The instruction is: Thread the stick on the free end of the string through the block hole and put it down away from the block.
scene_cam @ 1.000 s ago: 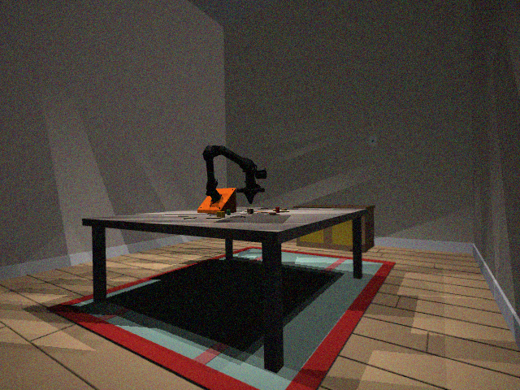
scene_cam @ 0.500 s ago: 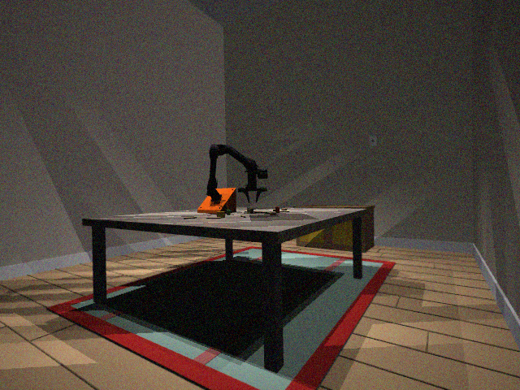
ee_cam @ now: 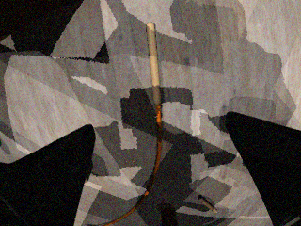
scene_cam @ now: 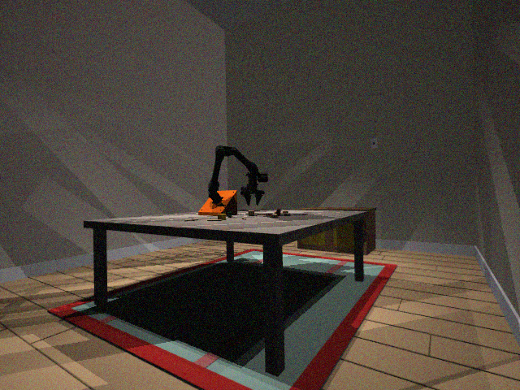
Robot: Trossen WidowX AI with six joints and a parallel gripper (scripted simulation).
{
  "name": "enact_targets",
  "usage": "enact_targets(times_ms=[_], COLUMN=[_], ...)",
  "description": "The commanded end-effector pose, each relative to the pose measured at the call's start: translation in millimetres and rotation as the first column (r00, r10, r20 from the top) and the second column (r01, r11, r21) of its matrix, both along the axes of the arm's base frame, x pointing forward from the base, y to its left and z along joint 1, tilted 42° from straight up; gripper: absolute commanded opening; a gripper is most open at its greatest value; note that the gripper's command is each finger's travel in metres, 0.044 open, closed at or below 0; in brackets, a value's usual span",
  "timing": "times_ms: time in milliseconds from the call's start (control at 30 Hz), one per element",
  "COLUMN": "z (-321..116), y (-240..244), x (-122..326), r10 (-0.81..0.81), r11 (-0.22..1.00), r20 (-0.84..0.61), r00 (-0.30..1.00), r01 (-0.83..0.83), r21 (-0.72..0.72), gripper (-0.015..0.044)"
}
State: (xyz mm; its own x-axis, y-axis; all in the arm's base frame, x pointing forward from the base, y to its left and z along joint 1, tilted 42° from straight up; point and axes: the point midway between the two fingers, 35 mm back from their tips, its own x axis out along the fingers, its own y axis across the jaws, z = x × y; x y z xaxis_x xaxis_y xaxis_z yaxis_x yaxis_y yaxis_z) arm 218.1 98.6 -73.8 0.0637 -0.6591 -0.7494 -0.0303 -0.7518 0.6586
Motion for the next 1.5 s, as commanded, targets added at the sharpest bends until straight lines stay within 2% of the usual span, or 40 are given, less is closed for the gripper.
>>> enact_targets(times_ms=[0,333,1467], z=[-1.1,-1.1,-30.6], y=[0.9,0.9,-24.1], x=[-1.4,-1.4,2.4], r10=[0.013,0.013,0.013], r11=[1.0,1.0,1.0], r20=[-0.013,-0.013,-0.013], r00=[1.0,1.0,1.0], r01=[-0.013,-0.013,-0.013], r21=[0.001,0.001,0.001], gripper=[0.0387,0.0125,0.0124])
